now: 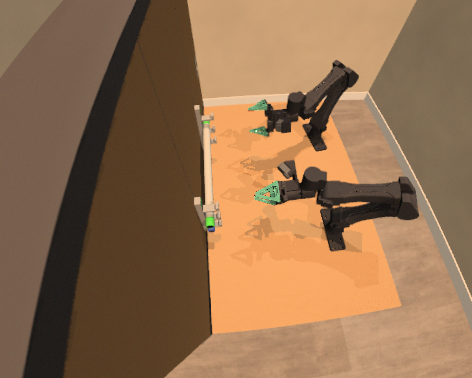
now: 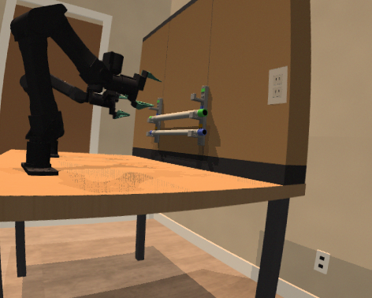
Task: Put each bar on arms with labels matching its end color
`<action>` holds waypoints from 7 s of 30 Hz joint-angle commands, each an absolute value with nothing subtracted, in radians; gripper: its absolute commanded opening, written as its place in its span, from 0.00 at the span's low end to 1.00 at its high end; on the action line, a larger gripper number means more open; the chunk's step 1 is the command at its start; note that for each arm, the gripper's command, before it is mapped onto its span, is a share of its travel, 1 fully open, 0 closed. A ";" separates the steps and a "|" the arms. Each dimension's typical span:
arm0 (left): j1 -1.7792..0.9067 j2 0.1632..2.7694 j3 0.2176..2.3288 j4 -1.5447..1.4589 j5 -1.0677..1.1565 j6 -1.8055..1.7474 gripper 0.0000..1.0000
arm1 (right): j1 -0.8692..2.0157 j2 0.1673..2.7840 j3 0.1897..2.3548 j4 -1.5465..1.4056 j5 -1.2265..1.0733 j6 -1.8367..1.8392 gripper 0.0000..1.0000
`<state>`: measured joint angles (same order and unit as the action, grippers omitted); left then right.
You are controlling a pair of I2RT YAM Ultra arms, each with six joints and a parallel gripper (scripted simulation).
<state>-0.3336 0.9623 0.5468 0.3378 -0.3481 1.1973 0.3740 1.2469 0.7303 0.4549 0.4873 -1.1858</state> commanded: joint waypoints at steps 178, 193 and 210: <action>-0.293 1.654 0.532 1.124 -0.308 1.572 1.00 | 0.300 1.905 0.864 1.042 0.448 -1.572 1.00; -0.293 1.572 0.570 1.005 -0.308 1.572 1.00 | 0.300 1.845 0.896 0.951 0.448 -1.572 1.00; -0.293 1.490 0.621 0.872 -0.308 1.572 1.00 | 0.300 1.781 0.937 0.846 0.448 -1.572 1.00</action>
